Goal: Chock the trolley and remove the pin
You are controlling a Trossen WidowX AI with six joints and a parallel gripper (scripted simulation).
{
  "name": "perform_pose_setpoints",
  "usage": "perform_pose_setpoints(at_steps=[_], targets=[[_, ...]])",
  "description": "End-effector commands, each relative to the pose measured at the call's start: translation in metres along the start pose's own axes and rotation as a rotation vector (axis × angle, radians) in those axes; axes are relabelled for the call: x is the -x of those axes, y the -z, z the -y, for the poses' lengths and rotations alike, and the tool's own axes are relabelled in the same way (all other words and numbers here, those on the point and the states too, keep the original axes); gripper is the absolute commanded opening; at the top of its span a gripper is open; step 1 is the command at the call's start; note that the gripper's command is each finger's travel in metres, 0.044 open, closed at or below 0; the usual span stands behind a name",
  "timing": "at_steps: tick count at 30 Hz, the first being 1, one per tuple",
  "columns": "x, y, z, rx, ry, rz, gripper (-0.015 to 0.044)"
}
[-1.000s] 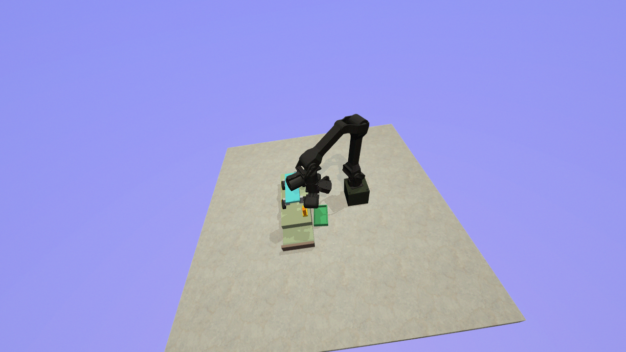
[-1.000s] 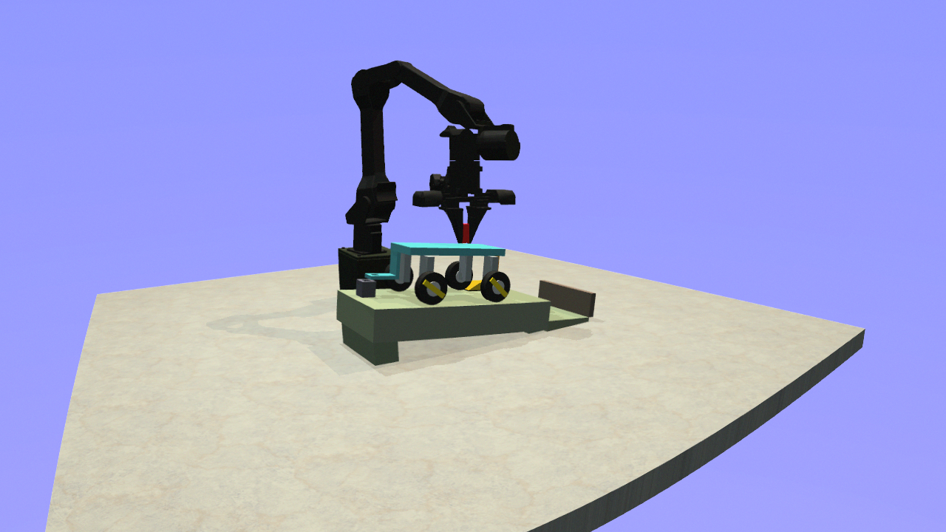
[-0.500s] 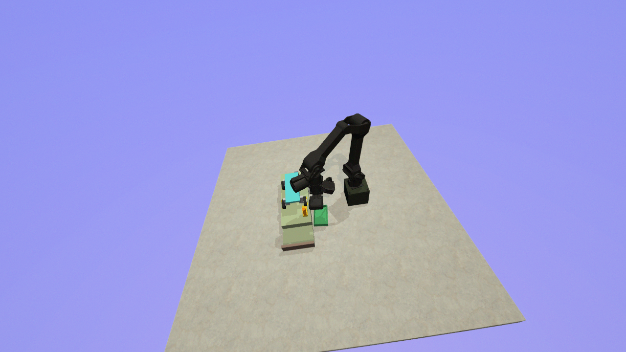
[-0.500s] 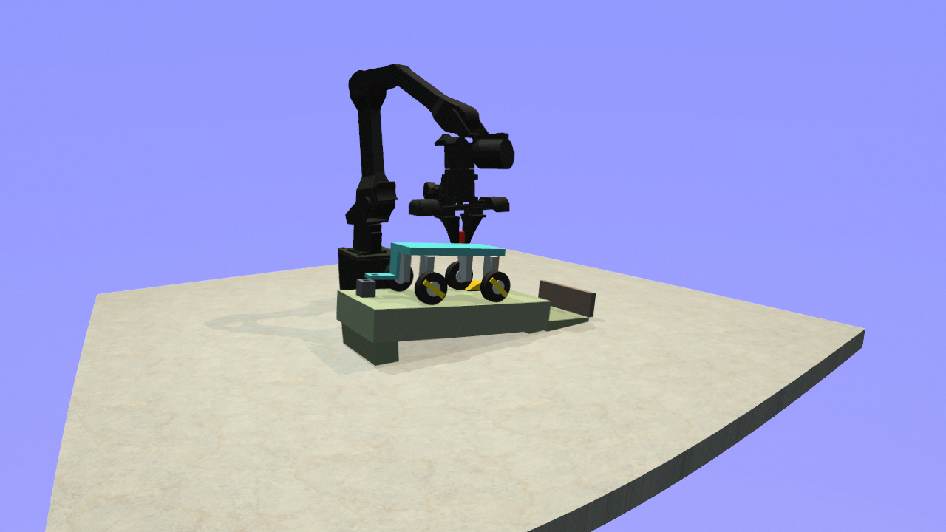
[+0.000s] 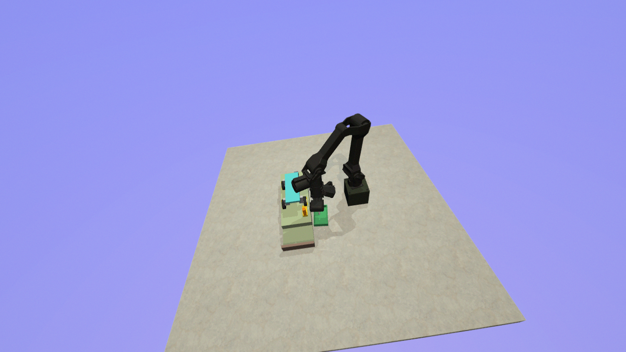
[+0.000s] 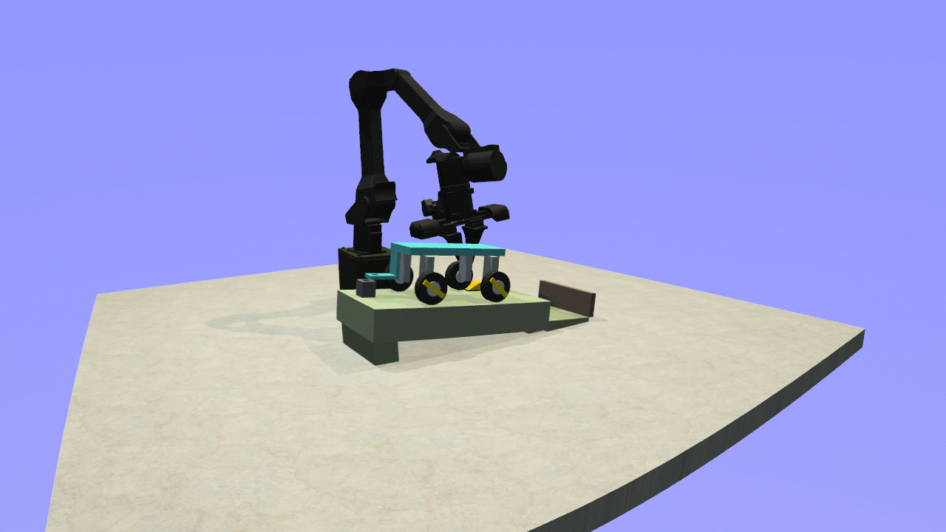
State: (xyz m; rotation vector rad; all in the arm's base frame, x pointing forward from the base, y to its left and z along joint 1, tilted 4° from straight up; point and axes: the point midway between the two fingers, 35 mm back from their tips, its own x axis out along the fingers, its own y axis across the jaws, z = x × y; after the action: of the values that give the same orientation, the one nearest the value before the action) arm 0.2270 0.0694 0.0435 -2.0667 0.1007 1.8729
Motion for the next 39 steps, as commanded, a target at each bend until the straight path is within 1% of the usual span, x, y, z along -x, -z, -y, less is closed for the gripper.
perform_pose_setpoints(at_steps=[1, 11, 15, 22, 23, 39], targets=[[-0.014, -0.001, 0.003, 0.005, 0.025, 0.005, 0.0000], [-0.043, -0.004, 0.013, 0.005, 0.027, 0.006, 0.0000], [-0.044, -0.004, 0.013, 0.005, 0.027, 0.006, 0.0000], [-0.044, -0.003, 0.010, 0.005, 0.027, 0.006, 0.0184], [-0.044, -0.003, 0.009, 0.005, 0.027, 0.006, 0.0190], [-0.045, -0.001, 0.000, 0.005, 0.026, 0.006, 0.0190]])
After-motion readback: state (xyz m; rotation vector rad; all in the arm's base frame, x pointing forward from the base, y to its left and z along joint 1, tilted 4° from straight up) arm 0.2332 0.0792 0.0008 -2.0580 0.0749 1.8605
